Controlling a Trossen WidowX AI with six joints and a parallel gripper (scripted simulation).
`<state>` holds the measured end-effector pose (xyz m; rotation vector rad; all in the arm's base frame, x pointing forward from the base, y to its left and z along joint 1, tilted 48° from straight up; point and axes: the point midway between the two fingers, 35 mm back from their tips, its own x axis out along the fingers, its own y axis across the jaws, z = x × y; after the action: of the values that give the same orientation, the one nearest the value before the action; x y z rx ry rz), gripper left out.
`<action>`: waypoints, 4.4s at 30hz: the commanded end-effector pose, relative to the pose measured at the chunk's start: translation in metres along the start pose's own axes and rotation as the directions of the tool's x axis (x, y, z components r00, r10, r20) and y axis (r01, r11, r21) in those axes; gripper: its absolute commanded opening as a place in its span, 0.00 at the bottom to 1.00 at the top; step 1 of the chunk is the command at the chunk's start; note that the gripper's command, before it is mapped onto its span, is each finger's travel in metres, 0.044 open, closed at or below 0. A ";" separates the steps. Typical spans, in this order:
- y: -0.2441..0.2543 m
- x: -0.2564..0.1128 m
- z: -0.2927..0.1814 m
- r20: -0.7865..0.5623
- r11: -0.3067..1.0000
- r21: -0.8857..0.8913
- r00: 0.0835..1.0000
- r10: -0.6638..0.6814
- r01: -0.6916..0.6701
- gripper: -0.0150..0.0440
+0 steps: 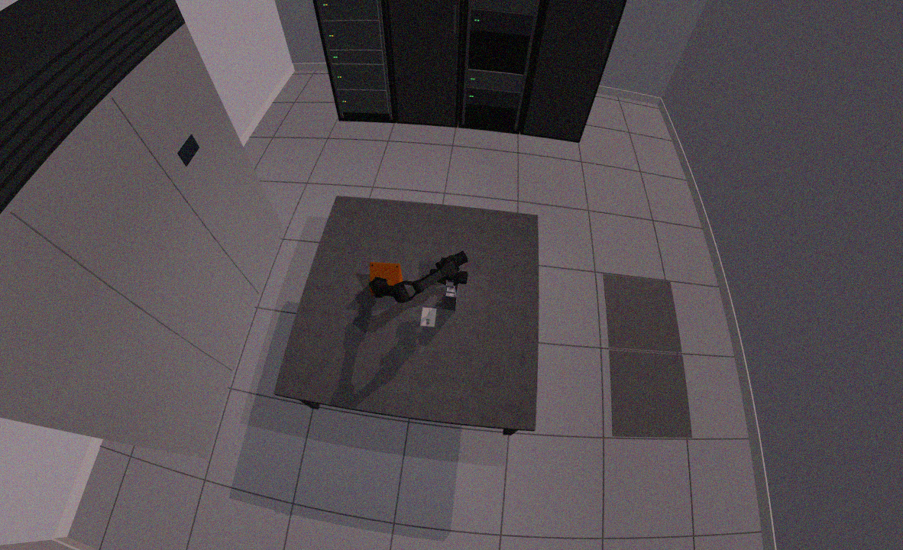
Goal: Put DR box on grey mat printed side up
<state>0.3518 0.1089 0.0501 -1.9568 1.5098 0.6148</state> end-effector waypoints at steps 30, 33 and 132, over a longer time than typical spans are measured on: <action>-0.010 -0.040 0.001 0.005 0.999 0.005 0.999 0.053 -0.053 0.66; -0.012 -0.058 0.001 0.006 0.999 0.005 0.999 0.053 -0.053 0.66; 0.013 -0.030 -0.060 -0.003 0.002 1.000 0.793 -0.609 0.006 0.25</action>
<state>0.3320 0.0951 0.1215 -0.7771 0.6202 -0.2669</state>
